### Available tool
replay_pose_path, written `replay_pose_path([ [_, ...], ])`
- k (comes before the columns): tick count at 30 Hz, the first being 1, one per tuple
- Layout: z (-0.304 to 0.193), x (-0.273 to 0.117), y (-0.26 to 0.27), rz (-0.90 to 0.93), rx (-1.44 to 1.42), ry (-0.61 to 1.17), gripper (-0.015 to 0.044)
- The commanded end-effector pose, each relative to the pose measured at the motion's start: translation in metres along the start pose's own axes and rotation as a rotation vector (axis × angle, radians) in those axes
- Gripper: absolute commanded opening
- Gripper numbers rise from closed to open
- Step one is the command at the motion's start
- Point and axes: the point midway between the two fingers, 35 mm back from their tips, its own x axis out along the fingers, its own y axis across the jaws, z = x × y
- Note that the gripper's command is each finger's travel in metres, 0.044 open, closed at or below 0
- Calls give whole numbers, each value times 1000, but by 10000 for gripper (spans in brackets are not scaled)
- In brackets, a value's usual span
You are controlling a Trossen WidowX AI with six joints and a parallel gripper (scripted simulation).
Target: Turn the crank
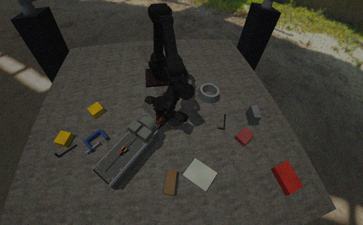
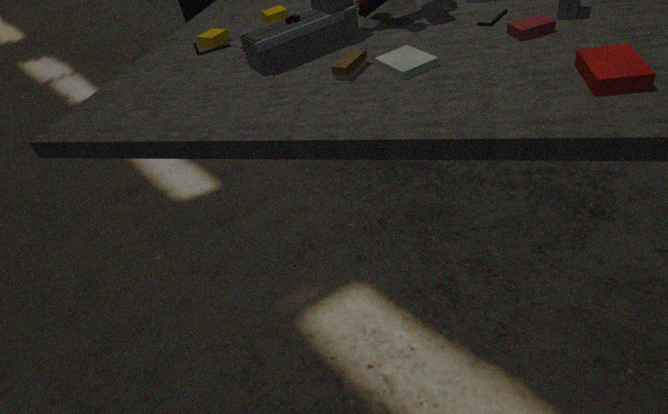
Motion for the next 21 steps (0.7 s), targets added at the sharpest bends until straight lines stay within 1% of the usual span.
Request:
replay_pose_path([
  [1,-4,4,-7,-18,-6,12,0],
  [21,-5,5,-9,-18,-6,12,0],
])
